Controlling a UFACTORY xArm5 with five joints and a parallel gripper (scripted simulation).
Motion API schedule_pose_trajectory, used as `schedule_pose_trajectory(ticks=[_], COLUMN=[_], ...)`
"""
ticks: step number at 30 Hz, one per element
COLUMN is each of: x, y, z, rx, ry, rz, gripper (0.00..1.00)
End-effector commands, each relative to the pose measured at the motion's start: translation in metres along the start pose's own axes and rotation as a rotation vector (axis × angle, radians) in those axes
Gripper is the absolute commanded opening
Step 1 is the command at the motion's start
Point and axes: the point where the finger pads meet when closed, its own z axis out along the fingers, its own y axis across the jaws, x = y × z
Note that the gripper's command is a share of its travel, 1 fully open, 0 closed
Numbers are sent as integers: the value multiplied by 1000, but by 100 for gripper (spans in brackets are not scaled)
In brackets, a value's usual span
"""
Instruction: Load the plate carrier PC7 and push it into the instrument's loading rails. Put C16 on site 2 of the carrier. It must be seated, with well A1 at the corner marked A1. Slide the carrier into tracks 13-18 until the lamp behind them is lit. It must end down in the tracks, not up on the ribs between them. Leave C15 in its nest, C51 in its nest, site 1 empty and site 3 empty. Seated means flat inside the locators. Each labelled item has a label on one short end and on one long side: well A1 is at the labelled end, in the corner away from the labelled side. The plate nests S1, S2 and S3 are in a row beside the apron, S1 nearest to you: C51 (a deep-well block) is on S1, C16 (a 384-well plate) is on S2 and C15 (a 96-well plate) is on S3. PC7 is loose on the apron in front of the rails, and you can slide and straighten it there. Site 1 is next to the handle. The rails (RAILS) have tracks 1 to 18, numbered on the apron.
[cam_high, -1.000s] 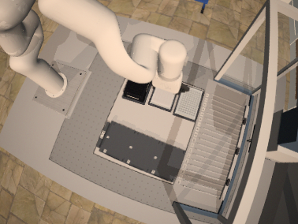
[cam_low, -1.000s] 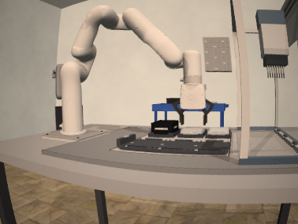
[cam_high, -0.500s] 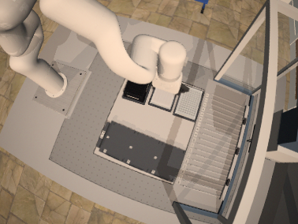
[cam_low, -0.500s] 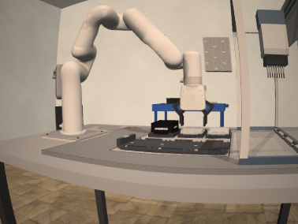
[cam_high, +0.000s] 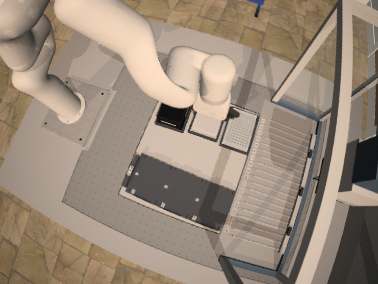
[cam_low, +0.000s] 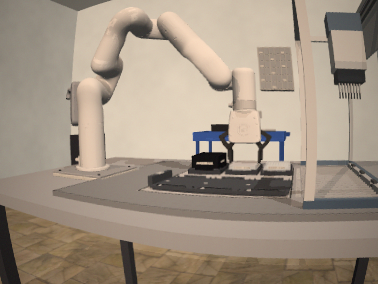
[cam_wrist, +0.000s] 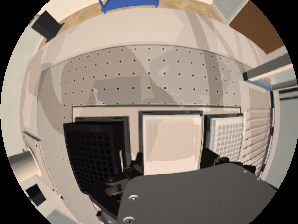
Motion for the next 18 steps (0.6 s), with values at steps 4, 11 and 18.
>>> schedule_pose_trajectory(ticks=[4,11,18], x=[0,0,0], y=[1,1,1], z=[3,6,6], rx=[-4,-4,-4], ry=[1,1,1], rz=[0,0,0], gripper=[100,100,100])
